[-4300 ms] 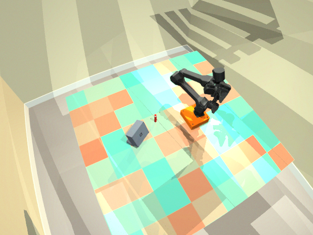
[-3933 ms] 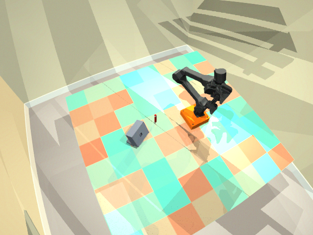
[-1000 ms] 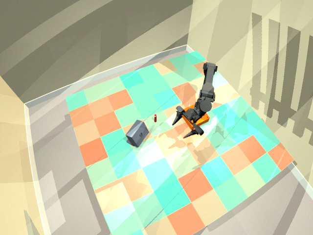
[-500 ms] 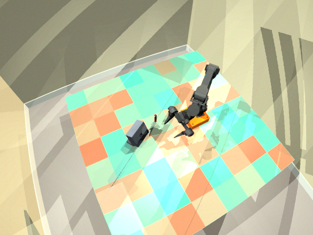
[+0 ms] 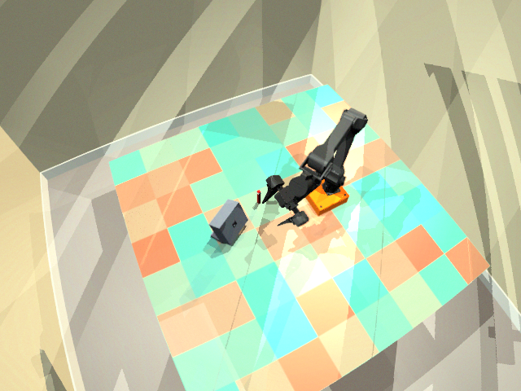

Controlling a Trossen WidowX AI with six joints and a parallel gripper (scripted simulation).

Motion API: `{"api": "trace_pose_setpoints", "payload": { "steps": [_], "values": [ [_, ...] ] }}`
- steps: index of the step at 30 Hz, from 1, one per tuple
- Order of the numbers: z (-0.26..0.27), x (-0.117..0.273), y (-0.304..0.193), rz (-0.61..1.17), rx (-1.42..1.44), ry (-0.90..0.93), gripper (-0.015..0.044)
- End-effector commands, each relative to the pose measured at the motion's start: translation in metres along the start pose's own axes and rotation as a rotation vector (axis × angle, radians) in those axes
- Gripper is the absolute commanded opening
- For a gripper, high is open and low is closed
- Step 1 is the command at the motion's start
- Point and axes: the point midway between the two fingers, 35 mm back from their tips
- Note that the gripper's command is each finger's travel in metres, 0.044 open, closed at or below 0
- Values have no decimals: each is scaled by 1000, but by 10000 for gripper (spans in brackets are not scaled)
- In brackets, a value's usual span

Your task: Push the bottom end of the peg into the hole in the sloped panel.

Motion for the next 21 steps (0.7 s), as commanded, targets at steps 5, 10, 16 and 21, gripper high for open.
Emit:
{"api": "trace_pose_setpoints", "payload": {
  "steps": [5,10,16,21],
  "values": [
    [-19,-21,-15,118,40,-4,440],
    [-31,-30,-24,176,53,-1,440],
    [-47,-42,-35,251,49,1,440],
    [-60,-50,-45,313,39,7,440]
  ]
}}
Point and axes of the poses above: the point midway between the two fingers, 35 mm back from their tips, its own x axis back along the fingers, its own z axis across the jaws, y = z × x, and after that the axes turned 2 degrees about x, right-handed
